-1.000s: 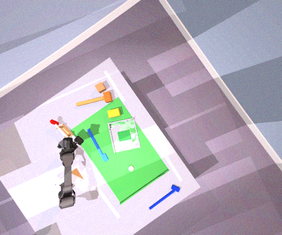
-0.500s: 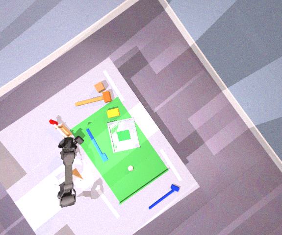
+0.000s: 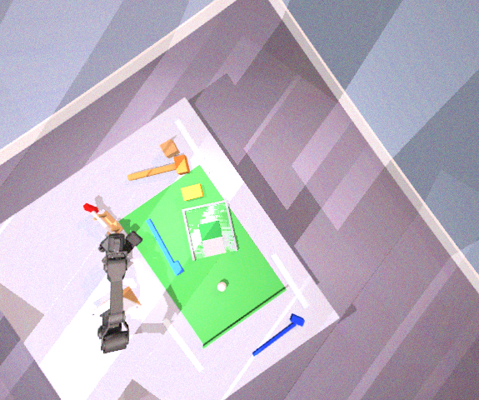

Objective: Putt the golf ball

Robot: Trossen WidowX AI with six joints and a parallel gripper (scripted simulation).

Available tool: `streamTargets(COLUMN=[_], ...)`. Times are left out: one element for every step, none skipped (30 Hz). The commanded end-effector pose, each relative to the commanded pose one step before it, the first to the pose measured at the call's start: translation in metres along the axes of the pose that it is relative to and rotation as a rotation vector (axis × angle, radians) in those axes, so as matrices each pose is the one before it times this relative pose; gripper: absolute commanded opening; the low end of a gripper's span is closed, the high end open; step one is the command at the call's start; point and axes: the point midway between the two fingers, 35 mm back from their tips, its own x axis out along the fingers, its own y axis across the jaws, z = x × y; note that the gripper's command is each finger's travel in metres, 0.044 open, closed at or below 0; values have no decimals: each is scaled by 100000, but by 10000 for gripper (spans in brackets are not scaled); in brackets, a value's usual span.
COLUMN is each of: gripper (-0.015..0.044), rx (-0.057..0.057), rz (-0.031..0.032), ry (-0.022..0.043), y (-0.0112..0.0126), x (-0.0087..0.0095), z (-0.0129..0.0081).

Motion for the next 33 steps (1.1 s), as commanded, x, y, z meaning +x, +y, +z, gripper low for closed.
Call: streamTargets(gripper=[39, 33, 26, 19, 0, 0, 0, 0, 0, 0, 0, 0, 0, 0, 0, 0, 0, 0, 0, 0, 0, 0, 0, 0, 0, 0, 0, 0, 0, 0, 0, 0, 0], rx=[38, 0, 0, 0, -2, -4, -5, -7, -8, -10, -11, -11, -11, -10, -10, -10, -9, -9, -9, -8, -8, -6, -4, -1, 0, -311, 2037, 3397, 4103, 4106, 4109, 4111, 4114], rz=[-76, 0, 0, 0, 0, 0, 0, 1, 3, 5, 7, 10, 12, 14, 16, 18, 20, 22, 24, 25, 27, 23, 15, 5, 0, -368, -193, -321, -389, -391, -394, -396, -400], ry=[-16, 0, 0, 0, -8, -16, -23, -28, -33, -37, -37, -34, -30, -25, -21, -17, -12, -8, -3, 1, 6, 8, 6, 2, 0, 842, 114, 192, 236, 240, 245, 250, 254], y=[-24, 0, 0, 0, -15, -30, -41, -49, -55, -57, -51, -39, -26, -13, 0, 13, 27, 40, 53, 66, 79, 74, 49, 17, 0, -59, -178, -302, -375, -391, -406, -421, -436], x=[-23, 0, 0, 0, -90, -184, -263, -346, -434, -523, -582, -603, -611, -616, -622, -627, -632, -636, -640, -644, -647, -530, -321, -107, 0, 602, -197, -322, -380, -370, -359, -349, -339], z=[7, 0, 0, 0, 36, 72, 101, 131, 160, 187, 201, 200, 194, 187, 180, 173, 166, 158, 150, 142, 134, 103, 59, 19, 0, -314, -341, -569, -687, -685, -682, -679, -675])
